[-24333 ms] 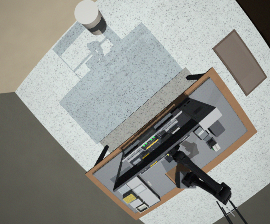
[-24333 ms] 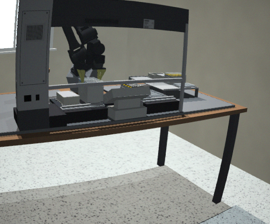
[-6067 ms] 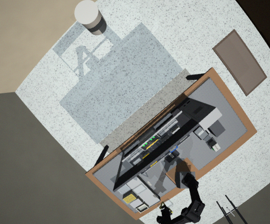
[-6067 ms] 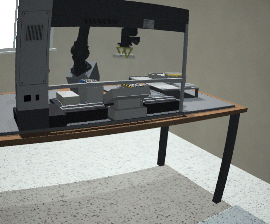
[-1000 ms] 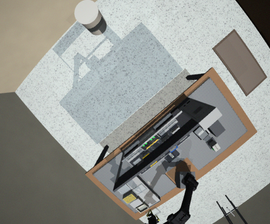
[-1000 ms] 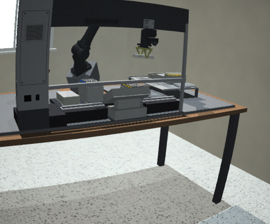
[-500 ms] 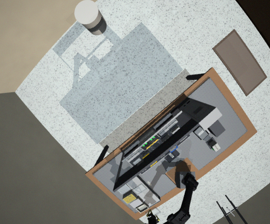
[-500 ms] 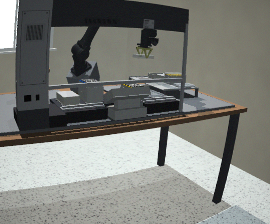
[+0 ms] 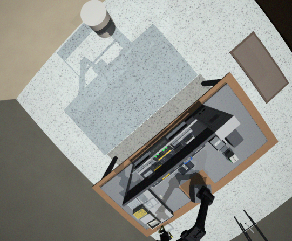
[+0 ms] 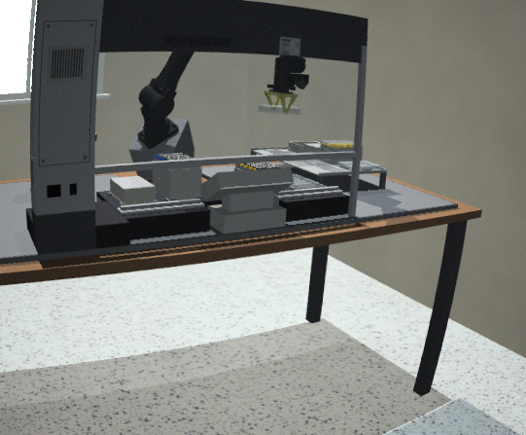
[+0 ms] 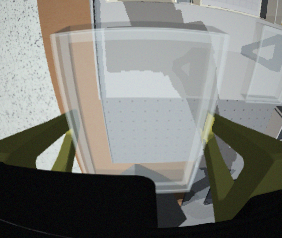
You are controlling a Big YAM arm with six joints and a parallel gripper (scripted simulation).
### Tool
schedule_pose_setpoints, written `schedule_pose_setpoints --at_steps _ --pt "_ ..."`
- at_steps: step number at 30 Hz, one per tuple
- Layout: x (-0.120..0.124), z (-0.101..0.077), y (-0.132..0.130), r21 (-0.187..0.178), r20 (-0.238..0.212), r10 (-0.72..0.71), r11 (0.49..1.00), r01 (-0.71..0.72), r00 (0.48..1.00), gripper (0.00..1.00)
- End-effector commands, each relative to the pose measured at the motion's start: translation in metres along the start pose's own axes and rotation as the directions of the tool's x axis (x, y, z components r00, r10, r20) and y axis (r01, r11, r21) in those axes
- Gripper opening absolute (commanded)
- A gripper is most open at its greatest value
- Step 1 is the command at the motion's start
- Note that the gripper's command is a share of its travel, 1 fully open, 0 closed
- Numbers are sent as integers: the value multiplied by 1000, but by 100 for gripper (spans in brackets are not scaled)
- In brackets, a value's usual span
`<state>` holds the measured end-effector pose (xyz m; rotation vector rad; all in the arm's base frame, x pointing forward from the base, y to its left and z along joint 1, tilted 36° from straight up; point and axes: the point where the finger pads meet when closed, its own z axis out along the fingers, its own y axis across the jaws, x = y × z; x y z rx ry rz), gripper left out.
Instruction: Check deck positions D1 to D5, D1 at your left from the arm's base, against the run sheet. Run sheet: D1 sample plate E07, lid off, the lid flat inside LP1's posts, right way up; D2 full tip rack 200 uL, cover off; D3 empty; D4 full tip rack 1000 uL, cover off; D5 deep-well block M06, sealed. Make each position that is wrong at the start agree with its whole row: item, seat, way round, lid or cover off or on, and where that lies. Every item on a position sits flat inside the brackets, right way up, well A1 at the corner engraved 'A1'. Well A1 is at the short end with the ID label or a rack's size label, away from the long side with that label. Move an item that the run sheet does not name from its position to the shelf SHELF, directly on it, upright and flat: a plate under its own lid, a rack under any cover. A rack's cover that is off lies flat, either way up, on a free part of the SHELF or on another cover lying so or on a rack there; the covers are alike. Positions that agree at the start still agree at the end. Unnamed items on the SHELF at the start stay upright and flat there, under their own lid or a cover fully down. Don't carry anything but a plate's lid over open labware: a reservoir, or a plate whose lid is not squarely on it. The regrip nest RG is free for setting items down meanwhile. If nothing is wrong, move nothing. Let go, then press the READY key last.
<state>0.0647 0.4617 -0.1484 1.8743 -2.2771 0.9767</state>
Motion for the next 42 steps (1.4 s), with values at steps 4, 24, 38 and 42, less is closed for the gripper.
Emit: schedule_pose_setpoints --at_steps 4,24,38,42 --pt "-30 -30 -8 -23 69 28 999 -26 997 0" --pt "-11 19 -6 -13 36 15 1000 -15 999 0" --pt "-10 31 -6 -14 51 14 1000 -14 999 0" --pt "-7 49 -4 -11 29 11 1000 -11 1000 0"
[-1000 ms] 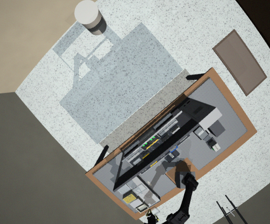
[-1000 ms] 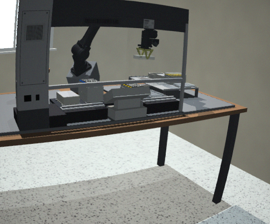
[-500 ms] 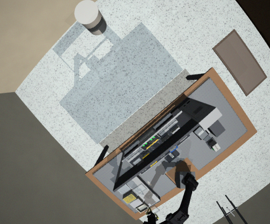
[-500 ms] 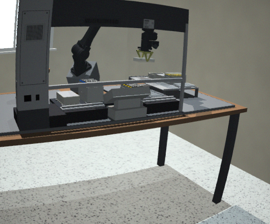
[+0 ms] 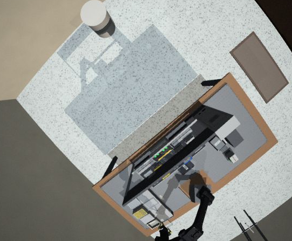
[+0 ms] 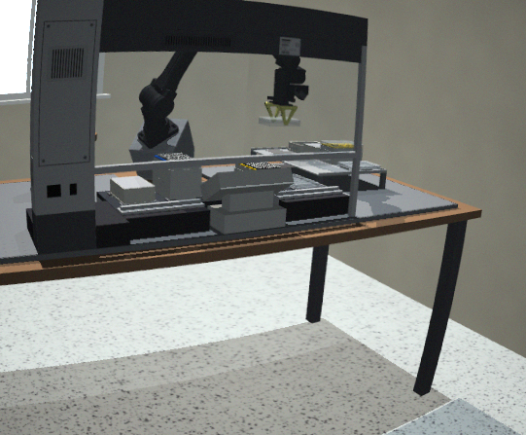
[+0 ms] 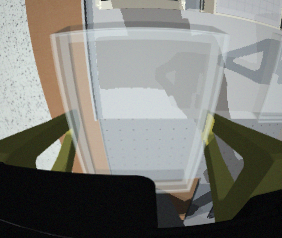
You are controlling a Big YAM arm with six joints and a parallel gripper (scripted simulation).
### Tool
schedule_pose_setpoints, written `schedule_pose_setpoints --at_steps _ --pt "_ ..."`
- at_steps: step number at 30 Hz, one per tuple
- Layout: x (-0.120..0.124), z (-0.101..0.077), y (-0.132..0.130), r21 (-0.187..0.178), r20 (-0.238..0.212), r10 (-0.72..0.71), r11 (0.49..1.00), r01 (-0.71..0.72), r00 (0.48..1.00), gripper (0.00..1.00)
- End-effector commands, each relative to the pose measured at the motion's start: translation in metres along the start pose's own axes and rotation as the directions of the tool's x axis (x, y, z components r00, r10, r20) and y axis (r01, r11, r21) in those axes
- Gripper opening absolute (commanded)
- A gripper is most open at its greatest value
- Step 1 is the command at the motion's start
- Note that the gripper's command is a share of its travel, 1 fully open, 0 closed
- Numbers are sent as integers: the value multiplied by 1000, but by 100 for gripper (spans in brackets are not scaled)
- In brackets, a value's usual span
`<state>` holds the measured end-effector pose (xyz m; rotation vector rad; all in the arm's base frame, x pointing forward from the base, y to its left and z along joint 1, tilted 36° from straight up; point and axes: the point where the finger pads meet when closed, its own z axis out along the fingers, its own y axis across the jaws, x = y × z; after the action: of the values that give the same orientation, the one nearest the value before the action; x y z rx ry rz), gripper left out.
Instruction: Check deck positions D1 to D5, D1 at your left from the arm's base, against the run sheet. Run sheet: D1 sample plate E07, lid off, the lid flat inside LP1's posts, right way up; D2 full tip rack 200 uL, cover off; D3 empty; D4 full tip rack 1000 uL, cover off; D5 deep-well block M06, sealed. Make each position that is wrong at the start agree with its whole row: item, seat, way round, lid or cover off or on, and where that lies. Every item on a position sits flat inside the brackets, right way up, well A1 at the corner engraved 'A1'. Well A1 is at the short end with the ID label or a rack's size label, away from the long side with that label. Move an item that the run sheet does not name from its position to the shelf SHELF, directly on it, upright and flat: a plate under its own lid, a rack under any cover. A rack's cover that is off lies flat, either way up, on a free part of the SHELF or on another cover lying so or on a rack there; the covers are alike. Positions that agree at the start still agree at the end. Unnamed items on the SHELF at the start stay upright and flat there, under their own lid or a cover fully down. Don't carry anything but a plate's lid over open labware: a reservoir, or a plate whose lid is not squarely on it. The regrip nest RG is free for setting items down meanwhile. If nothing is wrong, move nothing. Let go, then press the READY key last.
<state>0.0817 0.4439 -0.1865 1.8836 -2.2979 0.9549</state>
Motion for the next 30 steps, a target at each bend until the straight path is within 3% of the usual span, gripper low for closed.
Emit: schedule_pose_setpoints --at_steps 1,10,11,16,20,24,27,28,30 --pt "-3 4 -5 -6 13 5 1000 -5 1000 0" --pt "-2 14 -3 -4 15 0 1000 0 1000 0" --pt "-6 1 -9 -12 42 19 1000 -18 999 0" --pt "-1 30 -4 -3 3 1 1000 -1 1000 0" --pt "-3 26 -6 -6 23 6 1000 -6 1000 0" --pt "-1 41 -4 -4 8 2 1000 -2 1000 0" --pt "-2 39 -6 -6 16 7 1000 -7 1000 0" --pt "-6 27 -11 -12 40 21 1000 -21 999 0" --pt "-4 39 -8 -8 24 10 1000 -10 1000 0"
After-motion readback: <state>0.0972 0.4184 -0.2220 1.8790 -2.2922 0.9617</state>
